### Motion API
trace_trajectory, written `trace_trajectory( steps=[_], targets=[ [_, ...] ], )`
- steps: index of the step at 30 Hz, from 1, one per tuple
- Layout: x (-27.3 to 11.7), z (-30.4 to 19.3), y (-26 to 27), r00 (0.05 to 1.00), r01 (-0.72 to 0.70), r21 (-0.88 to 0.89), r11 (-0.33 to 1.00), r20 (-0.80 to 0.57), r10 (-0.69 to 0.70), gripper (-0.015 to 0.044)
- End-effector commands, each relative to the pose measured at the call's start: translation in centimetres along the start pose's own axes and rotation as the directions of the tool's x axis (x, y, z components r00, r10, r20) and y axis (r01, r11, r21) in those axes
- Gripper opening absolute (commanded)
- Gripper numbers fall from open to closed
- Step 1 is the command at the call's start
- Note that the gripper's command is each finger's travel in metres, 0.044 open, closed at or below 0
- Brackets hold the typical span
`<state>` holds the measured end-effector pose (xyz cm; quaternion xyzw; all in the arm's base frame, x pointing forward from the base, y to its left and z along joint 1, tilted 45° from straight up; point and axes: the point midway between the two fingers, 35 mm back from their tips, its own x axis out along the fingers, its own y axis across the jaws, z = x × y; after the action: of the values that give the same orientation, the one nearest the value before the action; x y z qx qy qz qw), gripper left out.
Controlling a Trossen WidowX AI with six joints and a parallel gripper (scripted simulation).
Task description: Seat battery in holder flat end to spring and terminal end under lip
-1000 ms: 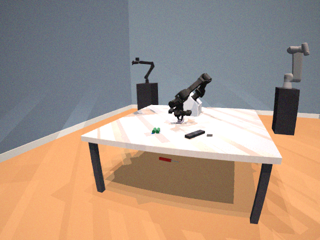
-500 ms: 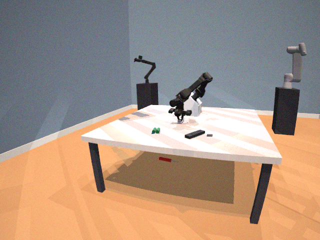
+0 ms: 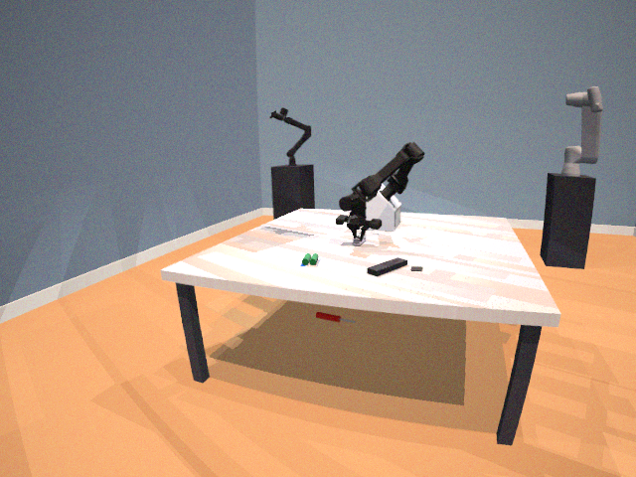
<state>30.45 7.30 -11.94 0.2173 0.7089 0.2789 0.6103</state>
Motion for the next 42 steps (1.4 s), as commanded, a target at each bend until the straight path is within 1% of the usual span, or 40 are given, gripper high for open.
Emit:
trace_trajectory(
  steps=[1, 22, 42],
  targets=[
    [0.05, 0.02, 0.18, 1.000, -0.002, -0.007, 1.000, 0.019, 0.002, 0.0077],
    [0.21, -0.32, 0.33, 0.994, 0.004, -0.006, 1.000, 0.108, -0.003, 0.0077],
    [0.34, -0.40, 0.20, 0.988, 0.001, -0.007, 1.000, 0.154, 0.000, 0.0077]
  ],
)
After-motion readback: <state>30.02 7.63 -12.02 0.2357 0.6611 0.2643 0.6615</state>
